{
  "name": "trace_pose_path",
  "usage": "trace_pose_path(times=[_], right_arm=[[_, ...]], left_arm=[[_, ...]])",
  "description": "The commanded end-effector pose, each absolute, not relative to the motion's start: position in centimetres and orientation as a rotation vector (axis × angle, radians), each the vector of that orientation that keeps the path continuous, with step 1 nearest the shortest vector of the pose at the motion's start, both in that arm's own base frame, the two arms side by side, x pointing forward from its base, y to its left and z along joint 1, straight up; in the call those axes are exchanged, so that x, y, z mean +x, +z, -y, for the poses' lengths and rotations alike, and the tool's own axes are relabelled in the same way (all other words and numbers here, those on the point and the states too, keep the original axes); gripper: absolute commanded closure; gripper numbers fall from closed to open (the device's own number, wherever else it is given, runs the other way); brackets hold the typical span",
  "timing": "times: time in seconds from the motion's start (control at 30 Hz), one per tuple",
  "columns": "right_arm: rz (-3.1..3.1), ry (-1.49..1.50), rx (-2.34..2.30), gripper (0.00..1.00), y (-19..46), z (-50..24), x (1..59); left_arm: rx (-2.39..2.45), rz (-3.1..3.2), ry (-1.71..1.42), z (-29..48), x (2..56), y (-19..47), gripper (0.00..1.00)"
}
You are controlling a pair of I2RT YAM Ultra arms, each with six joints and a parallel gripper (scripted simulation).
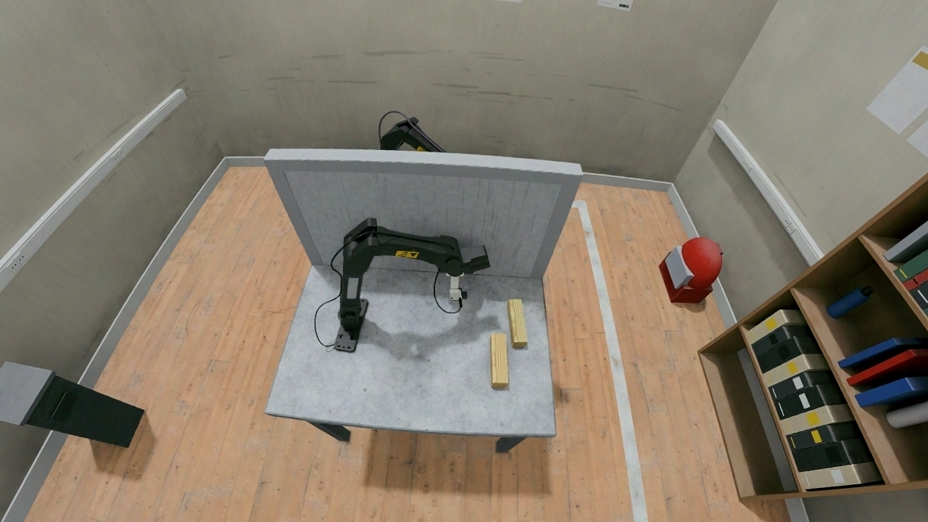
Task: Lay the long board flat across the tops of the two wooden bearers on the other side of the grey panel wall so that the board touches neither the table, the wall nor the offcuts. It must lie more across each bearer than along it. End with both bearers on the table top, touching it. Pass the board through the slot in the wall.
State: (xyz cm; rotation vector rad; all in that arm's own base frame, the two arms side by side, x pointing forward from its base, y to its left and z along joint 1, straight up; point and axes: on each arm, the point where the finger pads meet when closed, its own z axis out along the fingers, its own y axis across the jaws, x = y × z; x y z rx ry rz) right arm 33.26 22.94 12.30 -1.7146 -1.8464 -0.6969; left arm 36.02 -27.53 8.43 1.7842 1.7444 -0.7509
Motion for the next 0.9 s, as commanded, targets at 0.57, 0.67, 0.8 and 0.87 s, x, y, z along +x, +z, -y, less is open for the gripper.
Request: trace_pose_path(times=[0.57,0.67,0.8,0.87], right_arm=[[1.837,-0.678,-1.692,0.25,17.6,-18.6,33.1],[1.840,-0.708,-1.702,0.25,17.8,-18.6,33.9],[1.839,-0.682,-1.689,0.25,19.3,-17.3,32.9],[1.839,-0.706,-1.702,0.25,18.7,-17.5,33.9]], left_arm=[[1.751,-1.642,-0.737,28.4,37.3,11.7,1.00],[1.751,-1.642,-0.737,28.4,37.3,11.7,1.00],[1.751,-1.642,-0.737,28.4,37.3,11.7,1.00],[1.751,-1.642,-0.737,28.4,37.3,11.7,1.00]])
